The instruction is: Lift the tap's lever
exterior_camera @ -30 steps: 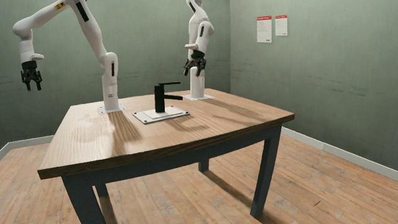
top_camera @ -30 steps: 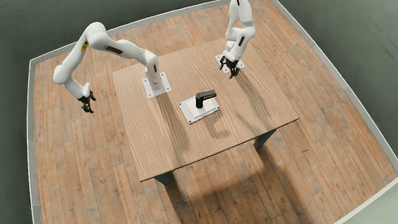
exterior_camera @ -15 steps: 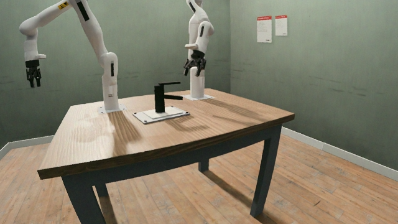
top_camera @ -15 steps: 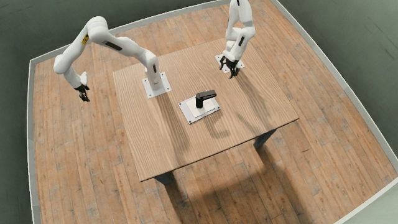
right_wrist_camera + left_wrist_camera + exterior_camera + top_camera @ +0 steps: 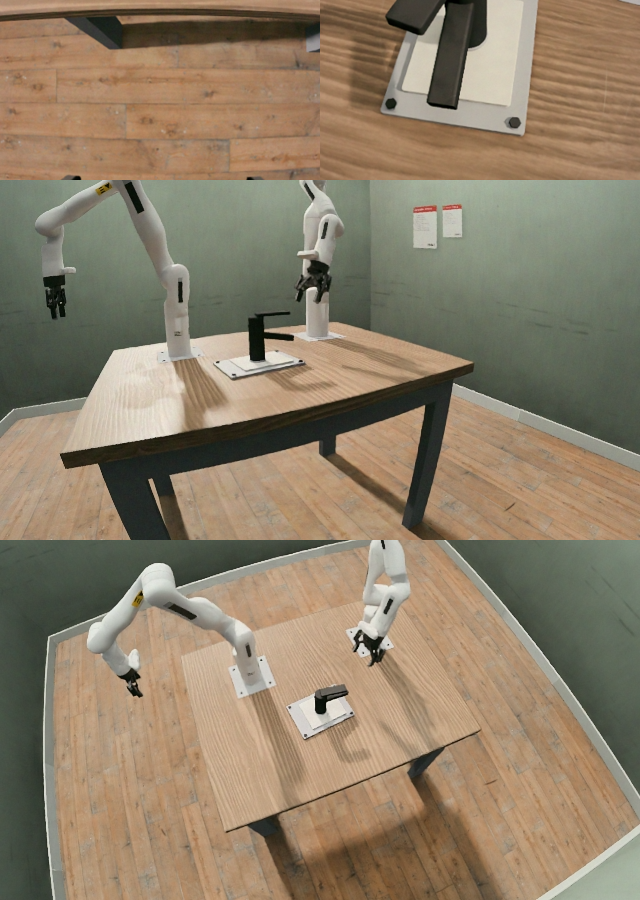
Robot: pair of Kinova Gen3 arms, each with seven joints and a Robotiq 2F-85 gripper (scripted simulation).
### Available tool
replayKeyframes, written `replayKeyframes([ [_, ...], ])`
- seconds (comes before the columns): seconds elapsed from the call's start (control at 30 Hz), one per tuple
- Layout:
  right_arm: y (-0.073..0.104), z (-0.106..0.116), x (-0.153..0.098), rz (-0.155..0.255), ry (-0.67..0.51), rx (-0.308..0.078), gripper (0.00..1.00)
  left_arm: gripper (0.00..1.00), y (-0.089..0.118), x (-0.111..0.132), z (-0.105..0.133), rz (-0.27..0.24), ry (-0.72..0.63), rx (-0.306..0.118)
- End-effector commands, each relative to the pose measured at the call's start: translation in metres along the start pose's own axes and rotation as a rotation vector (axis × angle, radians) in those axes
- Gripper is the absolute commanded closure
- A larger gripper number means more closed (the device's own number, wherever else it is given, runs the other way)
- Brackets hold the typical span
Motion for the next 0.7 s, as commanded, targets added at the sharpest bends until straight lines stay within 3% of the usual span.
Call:
replayKeyframes([
  [0.0,0.001,0.000,0.000,0.000,0.000,-0.002,0.002,0.002,0.000,0.000,0.000,-0.001,0.000,0.001],
  [0.4,0.001,0.000,0.000,0.000,0.000,-0.002,0.002,0.002,0.000,-0.011,-0.019,0.039,-0.054,-0.028],
  [0.67,0.001,0.000,0.000,0.000,0.000,-0.002,0.002,0.002,-0.003,-0.031,-0.071,0.121,-0.184,-0.133],
])
Point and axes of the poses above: on each arm, the point where the finger pads meet when closed, its own y axis back along the fingers, its own x axis across the jaws, z = x × y, the point moved 10 cm from there along y, back along the fingers, and after that the axes turned 1 degree about y, right-handed, at the moved point
